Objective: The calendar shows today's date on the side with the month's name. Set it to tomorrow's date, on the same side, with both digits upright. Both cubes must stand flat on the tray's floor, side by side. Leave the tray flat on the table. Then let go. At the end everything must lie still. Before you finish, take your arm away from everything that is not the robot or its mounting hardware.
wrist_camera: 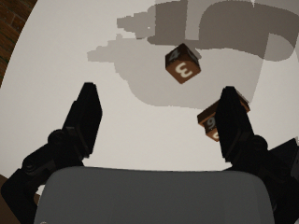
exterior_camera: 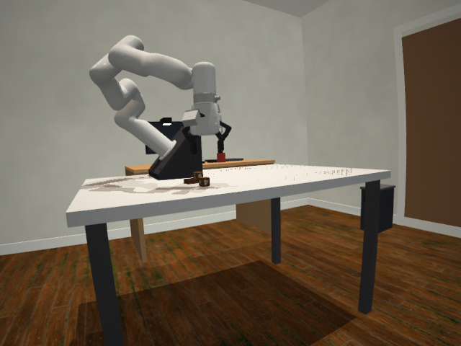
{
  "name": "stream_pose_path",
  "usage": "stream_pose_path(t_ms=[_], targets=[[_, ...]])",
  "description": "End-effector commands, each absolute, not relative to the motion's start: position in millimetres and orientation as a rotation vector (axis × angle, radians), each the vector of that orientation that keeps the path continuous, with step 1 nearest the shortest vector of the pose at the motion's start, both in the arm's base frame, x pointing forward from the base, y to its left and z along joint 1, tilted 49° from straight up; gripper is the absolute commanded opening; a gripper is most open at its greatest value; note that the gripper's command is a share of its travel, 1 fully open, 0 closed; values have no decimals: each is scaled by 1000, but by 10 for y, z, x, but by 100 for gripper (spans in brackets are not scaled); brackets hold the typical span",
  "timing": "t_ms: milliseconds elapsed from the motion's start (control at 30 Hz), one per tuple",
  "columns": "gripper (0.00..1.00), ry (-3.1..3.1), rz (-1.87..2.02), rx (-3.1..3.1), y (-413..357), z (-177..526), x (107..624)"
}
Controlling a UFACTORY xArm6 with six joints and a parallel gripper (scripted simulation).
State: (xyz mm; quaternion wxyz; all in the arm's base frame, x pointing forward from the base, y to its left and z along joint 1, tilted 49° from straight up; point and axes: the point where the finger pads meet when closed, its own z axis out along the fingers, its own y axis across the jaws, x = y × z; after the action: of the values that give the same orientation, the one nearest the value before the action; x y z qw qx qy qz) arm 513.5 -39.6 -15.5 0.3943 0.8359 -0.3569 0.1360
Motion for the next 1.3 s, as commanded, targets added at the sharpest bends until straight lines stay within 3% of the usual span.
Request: stream_pose_path(t_ms=[0, 600, 1267], targets=[[100, -731, 253, 2179, -380, -139, 5174], [100, -215, 15, 2276, -371, -125, 5246], [100, -57, -58, 2286, -376, -127, 5267]])
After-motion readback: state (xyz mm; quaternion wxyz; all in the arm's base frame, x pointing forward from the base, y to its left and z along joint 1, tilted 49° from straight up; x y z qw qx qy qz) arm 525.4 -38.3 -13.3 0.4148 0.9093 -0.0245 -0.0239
